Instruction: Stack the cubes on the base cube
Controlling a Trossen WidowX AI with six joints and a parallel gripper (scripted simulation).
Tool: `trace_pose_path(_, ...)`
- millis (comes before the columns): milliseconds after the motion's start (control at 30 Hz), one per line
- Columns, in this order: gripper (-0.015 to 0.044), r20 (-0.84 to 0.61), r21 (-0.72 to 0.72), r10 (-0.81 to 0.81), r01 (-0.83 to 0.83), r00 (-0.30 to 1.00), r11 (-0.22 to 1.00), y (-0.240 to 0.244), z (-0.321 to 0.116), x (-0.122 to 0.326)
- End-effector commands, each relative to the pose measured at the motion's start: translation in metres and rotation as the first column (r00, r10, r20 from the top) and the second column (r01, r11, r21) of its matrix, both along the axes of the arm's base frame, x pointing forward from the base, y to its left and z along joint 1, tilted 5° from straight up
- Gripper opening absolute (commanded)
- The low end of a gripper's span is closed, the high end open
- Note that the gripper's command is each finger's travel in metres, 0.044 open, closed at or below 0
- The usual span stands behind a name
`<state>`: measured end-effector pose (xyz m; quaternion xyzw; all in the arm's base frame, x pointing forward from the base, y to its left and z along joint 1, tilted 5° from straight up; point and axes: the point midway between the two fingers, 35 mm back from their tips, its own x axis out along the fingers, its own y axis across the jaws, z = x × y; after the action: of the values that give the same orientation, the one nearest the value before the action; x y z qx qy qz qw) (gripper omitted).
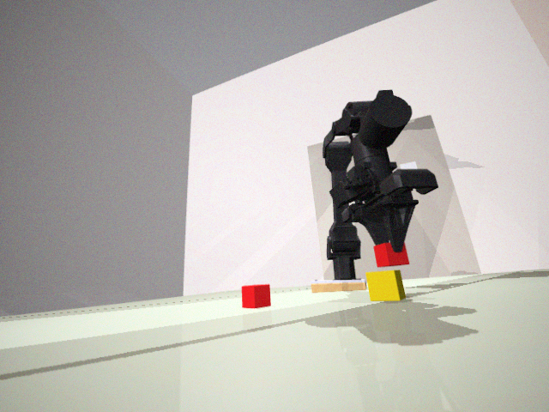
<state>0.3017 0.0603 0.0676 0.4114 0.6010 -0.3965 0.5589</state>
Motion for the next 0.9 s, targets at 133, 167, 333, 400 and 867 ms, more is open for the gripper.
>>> trace_pose_path(133, 0.0105, -0.008, 0.003, -0.006, 0.006, 1.000, 1.000, 0.0005, -0.0031, -0.0018)
trace_pose_path(167, 0.0105, -0.008, 0.003, -0.006, 0.006, 1.000, 1.000, 0.0005, -0.0031, -0.0018)
trace_pose_path(333, 0.0105, -0.008, 0.003, 0.002, -0.002, 1.000, 1.000, 0.0006, -0.0045, -0.0018)
trace_pose_path(400, 0.0105, -0.008, 0.003, 0.002, -0.002, 1.000, 1.000, 0.0006, -0.0045, -0.0018)
trace_pose_path(867, 0.0131, -0.008, 0.003, 0.002, -0.002, 1.000, 1.000, 0.0006, -0.0045, -0.0018)
